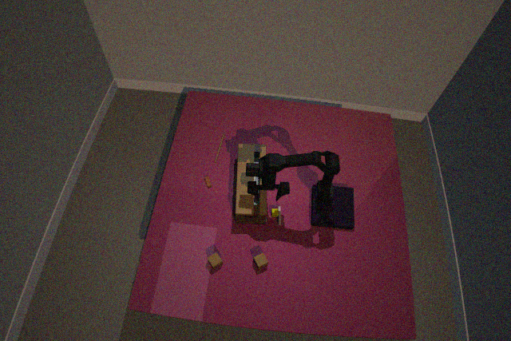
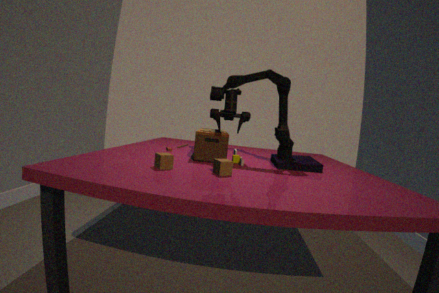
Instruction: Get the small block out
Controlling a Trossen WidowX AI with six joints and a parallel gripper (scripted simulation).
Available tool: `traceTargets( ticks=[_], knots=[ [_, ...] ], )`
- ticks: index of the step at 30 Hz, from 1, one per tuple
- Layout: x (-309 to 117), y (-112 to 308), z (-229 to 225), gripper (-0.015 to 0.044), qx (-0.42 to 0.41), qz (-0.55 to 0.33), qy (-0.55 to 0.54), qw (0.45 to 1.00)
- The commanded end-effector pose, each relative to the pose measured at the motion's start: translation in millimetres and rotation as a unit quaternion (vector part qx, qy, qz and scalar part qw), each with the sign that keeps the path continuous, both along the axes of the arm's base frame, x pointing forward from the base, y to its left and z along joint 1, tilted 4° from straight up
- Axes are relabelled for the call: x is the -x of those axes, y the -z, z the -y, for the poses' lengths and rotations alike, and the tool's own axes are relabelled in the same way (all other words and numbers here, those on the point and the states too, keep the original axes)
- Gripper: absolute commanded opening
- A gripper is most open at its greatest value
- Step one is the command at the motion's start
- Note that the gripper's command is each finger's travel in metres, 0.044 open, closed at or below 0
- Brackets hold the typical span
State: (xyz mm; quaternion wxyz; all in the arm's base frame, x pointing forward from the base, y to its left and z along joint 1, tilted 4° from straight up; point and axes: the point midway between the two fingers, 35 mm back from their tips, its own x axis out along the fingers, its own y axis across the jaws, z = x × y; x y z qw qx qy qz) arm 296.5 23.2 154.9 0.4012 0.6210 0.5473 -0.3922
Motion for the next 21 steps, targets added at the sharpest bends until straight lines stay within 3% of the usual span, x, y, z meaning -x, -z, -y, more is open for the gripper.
traceTargets(
  ticks=[1,8,10,12,15,21],
  knots=[
    [2.3,-15.9,0.9,0.04,0.0,0.005,-0.001,1.0],
    [2.0,-11.4,0.7,0.04,0.0,0.002,0.0,1.0],
    [2.8,-15.8,-3.7,0.0348,0.006,0.028,-0.033,0.999],
    [5.0,-17.8,-7.1,0.0295,0.027,0.073,-0.125,0.989],
    [8.3,-17.8,-9.5,0.0285,0.062,0.131,-0.271,0.952],
    [14.6,-18.1,-13.8,0.0285,0.129,0.221,-0.54,0.801]
  ],
)
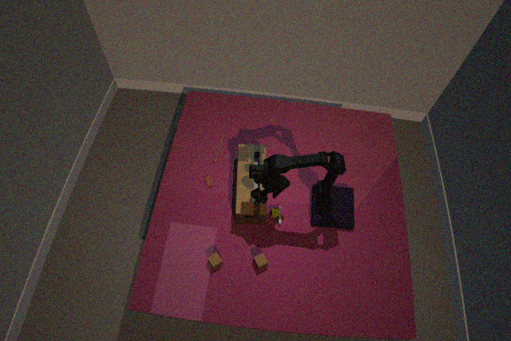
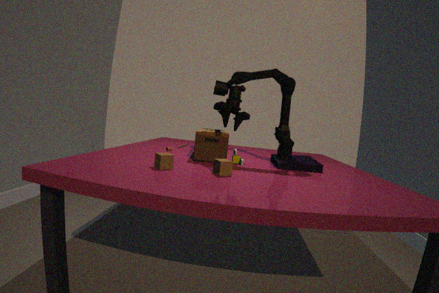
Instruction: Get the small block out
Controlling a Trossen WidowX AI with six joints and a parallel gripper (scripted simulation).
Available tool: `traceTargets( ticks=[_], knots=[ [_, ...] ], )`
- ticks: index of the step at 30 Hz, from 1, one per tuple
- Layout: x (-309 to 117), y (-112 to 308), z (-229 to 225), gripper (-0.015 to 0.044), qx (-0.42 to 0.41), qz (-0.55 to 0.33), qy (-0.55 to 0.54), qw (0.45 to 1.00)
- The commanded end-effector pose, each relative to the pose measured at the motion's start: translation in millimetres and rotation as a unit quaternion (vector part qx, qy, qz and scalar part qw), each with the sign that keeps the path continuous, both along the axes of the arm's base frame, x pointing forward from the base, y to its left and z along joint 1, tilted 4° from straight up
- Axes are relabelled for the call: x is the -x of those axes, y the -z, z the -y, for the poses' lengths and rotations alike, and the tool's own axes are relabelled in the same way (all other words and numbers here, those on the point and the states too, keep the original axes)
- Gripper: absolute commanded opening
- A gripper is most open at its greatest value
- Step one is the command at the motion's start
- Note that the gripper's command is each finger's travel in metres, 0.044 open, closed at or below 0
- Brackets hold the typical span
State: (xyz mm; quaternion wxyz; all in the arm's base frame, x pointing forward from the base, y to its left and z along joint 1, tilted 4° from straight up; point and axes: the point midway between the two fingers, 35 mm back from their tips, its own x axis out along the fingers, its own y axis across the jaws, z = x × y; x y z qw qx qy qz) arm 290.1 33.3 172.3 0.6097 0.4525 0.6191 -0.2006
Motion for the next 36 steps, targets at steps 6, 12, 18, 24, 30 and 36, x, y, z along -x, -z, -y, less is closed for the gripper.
traceTargets(
  ticks=[6,12,18,24,30,36],
  knots=[
    [14.2,-1.2,-7.2,0.0285,0.159,0.181,-0.531,0.812],
    [17.9,-1.8,-9.2,0.0285,0.202,0.21,-0.66,0.692],
    [21.2,-2.5,-10.9,0.0285,0.237,0.227,-0.768,0.55],
    [24.0,-3.2,-12.1,0.0285,0.26,0.23,-0.851,0.394],
    [26.9,-4.1,-13.4,0.0285,0.276,0.22,-0.908,0.225],
    [29.3,-4.9,-14.3,0.0285,0.279,0.199,-0.938,0.052]
  ],
)
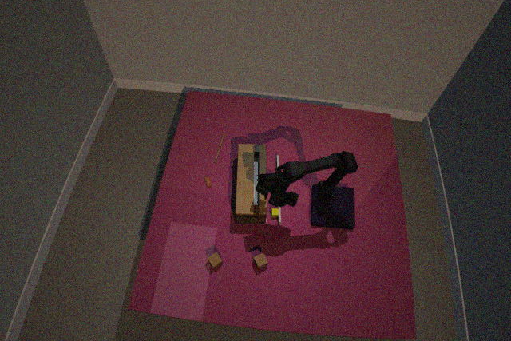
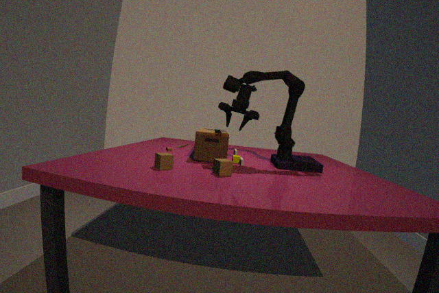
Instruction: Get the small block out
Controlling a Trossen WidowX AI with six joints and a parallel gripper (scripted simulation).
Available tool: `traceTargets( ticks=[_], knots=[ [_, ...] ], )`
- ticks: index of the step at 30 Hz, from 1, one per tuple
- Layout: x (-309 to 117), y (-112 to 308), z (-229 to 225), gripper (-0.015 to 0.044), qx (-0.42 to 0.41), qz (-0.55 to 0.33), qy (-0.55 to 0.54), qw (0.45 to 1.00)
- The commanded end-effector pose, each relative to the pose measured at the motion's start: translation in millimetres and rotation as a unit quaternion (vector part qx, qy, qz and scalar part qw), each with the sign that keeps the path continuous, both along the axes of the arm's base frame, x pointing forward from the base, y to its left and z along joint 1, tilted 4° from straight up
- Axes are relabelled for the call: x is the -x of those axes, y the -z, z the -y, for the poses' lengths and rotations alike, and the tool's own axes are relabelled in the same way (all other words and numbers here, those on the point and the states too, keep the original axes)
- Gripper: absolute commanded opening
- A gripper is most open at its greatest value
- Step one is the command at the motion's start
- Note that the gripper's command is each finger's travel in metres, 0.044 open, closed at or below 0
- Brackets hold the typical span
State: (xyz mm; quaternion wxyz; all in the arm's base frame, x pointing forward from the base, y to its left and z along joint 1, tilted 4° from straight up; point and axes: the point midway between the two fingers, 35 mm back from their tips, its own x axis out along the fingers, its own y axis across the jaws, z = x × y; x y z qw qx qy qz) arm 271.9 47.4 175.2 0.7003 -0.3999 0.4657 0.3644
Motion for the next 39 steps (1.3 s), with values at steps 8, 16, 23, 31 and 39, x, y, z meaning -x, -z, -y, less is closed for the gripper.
traceTargets(
  ticks=[8,16,23,31,39],
  knots=[
    [14.7,-3.5,-1.5,0.0285,0.26,0.106,-0.553,0.785],
    [17.8,-4.9,-2.5,0.0285,0.335,0.114,-0.701,0.619],
    [18.4,-5.2,-2.6,0.0285,0.351,0.114,-0.735,0.569],
    [18.4,-5.2,-2.6,0.0285,0.351,0.114,-0.735,0.569],
    [17.7,-3.0,-2.9,0.0285,0.351,0.114,-0.735,0.569]
  ],
)
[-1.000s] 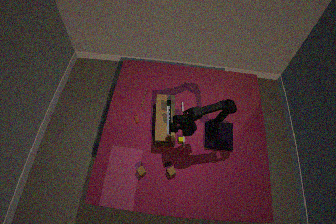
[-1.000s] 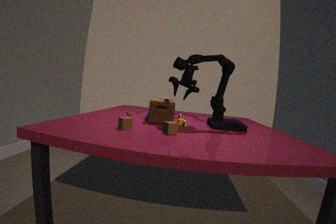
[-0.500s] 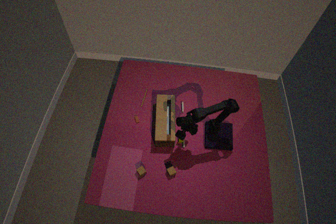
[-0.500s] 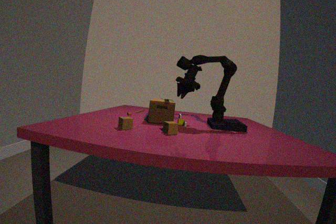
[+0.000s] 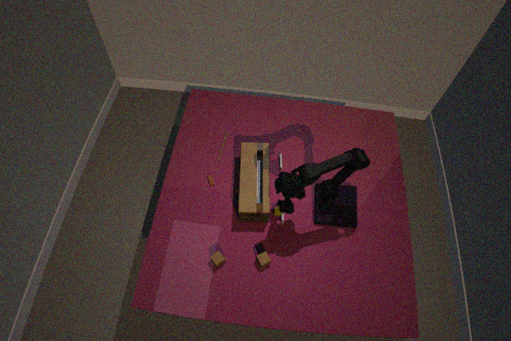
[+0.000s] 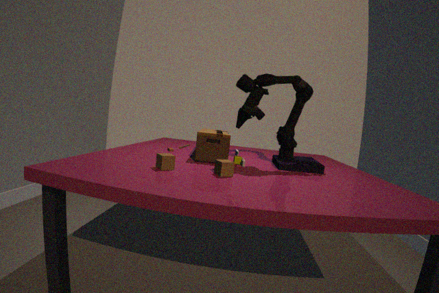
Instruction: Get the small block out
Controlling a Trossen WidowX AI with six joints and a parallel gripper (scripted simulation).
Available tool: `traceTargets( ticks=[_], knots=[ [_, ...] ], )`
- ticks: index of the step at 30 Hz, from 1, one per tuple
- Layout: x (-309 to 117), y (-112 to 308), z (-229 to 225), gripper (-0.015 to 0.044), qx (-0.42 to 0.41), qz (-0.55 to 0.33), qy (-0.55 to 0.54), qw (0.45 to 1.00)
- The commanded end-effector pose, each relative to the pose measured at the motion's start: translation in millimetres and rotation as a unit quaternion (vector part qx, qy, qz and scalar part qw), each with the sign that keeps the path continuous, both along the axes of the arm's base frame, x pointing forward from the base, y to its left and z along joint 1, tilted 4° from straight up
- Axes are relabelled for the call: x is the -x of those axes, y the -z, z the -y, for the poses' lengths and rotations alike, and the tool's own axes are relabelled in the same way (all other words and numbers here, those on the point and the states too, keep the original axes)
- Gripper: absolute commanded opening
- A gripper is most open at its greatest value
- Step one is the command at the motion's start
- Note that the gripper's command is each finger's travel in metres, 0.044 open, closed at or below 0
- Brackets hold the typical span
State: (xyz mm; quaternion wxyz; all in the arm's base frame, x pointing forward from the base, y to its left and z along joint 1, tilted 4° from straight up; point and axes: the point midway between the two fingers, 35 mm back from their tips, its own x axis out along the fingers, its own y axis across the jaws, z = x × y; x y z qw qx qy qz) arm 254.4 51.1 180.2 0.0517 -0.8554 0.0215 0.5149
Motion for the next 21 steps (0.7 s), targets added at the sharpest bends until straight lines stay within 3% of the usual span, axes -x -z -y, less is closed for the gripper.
traceTargets(
  ticks=[1,8,21],
  knots=[
    [-1.4,8.6,0.2,0.0285,0.006,0.002,-0.006,1.0],
    [-6.3,91.6,-3.6,0.0285,0.006,0.002,-0.006,1.0],
    [-8.2,105.9,-4.8,0.0285,0.006,0.002,-0.006,1.0]
  ],
)
